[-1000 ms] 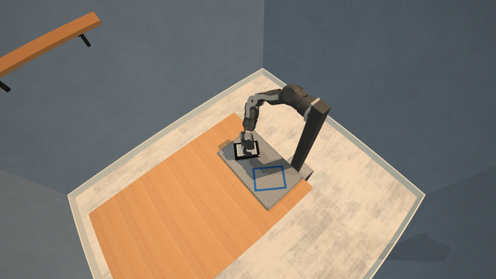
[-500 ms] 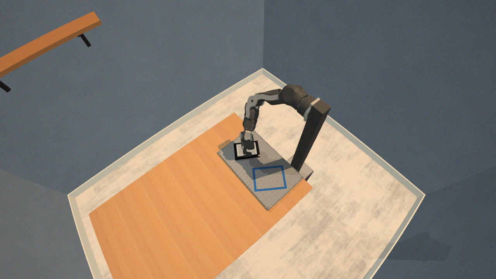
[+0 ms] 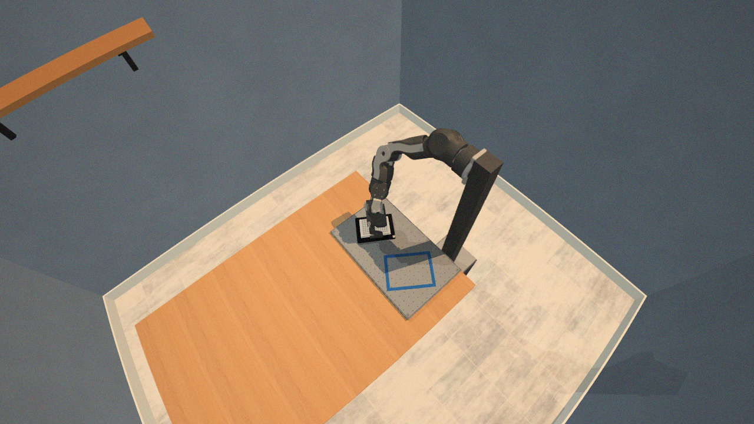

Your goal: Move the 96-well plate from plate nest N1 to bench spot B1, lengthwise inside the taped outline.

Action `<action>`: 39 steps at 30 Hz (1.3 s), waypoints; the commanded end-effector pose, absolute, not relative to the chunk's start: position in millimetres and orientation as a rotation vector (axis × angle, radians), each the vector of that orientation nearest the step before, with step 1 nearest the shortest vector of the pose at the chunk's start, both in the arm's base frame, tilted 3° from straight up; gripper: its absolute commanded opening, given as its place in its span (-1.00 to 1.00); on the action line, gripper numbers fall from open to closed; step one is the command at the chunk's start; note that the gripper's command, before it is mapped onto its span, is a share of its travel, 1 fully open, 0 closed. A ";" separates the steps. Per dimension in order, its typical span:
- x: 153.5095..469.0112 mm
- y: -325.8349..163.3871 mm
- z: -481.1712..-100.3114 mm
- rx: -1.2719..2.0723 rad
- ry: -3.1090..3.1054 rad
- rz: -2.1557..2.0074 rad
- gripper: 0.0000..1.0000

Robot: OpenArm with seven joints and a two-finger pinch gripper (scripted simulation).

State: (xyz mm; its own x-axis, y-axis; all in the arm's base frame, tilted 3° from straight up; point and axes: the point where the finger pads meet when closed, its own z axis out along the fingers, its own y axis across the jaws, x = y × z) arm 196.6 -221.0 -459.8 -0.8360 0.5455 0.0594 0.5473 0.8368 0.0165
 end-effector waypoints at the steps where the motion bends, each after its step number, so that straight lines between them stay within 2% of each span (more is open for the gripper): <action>1: 197.2 -221.0 -459.4 -0.883 -2.961 -0.052 -1.00; 6: 200.5 -223.6 -428.1 -0.892 -2.966 -0.044 -1.00; 18: 200.5 -223.6 -428.1 -0.892 -2.966 -0.044 -1.00; 23: 202.6 -224.6 -396.1 -0.884 -2.964 -0.047 -1.00; 35: 202.6 -224.6 -396.1 -0.884 -2.964 -0.047 -1.00; 39: 201.1 -225.5 -370.7 -0.884 -2.965 -0.046 -1.00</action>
